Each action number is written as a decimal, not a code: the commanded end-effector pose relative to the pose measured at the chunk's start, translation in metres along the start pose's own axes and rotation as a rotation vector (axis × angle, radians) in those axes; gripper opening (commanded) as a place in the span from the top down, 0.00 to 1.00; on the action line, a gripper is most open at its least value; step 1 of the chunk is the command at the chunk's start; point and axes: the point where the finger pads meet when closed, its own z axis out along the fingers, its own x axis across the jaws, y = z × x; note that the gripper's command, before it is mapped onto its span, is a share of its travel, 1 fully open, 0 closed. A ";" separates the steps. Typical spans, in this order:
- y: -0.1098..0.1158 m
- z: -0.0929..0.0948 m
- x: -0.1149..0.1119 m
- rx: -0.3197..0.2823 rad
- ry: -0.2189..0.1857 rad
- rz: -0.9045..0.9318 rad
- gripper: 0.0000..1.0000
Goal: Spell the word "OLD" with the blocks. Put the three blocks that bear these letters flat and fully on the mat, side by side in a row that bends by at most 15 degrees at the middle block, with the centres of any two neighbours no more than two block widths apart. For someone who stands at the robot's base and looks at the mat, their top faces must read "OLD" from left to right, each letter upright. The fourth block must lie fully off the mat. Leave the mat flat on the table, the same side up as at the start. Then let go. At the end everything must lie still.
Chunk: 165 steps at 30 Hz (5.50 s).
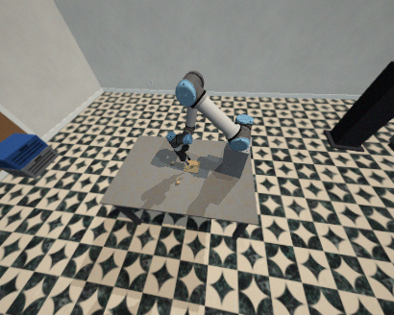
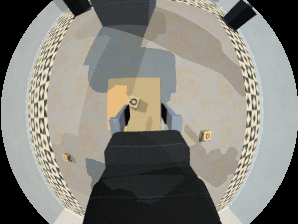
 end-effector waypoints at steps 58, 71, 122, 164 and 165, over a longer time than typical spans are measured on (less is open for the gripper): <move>-0.019 0.002 -0.027 0.000 0.000 -0.001 0.00; 0.065 -0.013 -0.036 0.000 0.001 -0.001 0.00; 0.169 -0.047 -0.040 0.000 0.001 -0.001 0.00; 0.151 -0.042 -0.291 -0.001 0.001 -0.001 0.00; 0.151 -0.042 -0.294 -0.001 0.001 -0.001 0.00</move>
